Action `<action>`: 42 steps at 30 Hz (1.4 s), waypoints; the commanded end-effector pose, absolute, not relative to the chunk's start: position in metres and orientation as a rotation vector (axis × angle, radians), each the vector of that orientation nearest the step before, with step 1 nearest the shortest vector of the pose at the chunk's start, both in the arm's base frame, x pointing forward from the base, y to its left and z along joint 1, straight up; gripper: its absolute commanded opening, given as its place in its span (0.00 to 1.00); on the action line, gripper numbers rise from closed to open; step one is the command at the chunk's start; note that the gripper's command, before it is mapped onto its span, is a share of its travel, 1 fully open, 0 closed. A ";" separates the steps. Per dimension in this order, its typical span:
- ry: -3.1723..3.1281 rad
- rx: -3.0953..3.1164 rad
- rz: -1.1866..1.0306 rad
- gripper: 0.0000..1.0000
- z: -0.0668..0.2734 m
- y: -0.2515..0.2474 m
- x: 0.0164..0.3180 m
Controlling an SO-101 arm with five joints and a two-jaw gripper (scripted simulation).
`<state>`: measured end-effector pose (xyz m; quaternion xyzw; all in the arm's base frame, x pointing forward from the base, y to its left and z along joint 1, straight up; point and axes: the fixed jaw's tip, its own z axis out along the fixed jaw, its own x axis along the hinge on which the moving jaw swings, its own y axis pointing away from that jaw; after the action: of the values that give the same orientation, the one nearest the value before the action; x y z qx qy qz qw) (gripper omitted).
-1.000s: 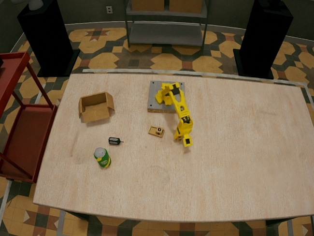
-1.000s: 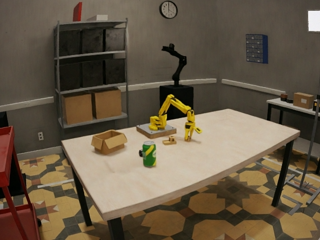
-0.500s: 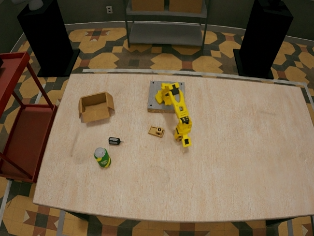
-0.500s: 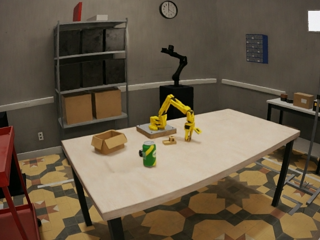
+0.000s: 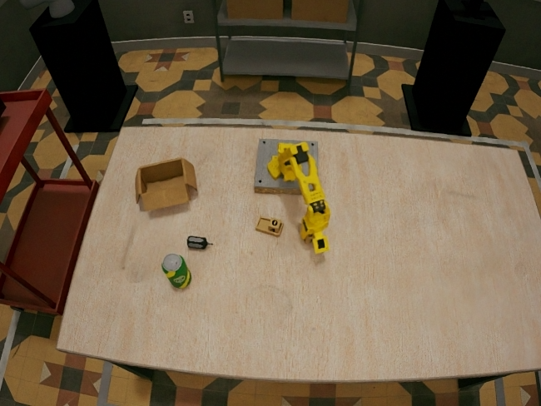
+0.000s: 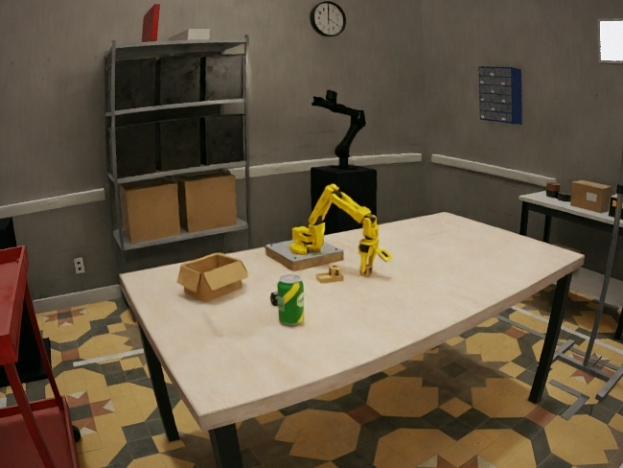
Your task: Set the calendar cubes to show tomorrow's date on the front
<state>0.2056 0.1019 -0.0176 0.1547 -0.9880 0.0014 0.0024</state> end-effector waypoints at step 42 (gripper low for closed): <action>-3.089 0.490 0.006 0.00 -0.012 0.101 0.204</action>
<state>0.2045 0.1014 -0.0175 0.1547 -0.9879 0.0022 0.0062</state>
